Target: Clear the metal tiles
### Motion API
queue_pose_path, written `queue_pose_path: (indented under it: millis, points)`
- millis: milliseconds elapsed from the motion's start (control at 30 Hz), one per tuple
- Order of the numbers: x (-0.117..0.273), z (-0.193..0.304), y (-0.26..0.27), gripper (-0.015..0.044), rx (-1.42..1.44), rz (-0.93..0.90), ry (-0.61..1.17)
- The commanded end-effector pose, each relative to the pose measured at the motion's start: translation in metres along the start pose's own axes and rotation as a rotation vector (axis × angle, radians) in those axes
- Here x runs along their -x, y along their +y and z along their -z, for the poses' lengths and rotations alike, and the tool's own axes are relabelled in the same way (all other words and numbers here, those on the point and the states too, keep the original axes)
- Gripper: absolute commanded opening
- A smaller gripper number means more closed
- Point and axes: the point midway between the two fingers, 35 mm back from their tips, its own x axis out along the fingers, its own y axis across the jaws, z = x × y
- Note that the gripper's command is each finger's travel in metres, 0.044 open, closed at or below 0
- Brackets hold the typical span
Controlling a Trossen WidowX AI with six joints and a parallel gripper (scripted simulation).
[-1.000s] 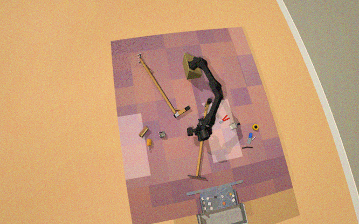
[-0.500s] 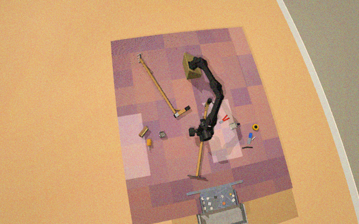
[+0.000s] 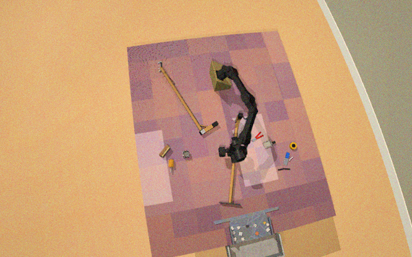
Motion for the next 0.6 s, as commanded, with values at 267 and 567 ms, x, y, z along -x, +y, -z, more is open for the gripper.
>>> queue_pose_path:
  millis: [267,567]
  points:
    - [0.001,-0.005,0.017,0.0000,0.005,-0.004,-0.008]
    - [0.001,-0.007,0.026,0.0000,0.005,-0.005,-0.008]
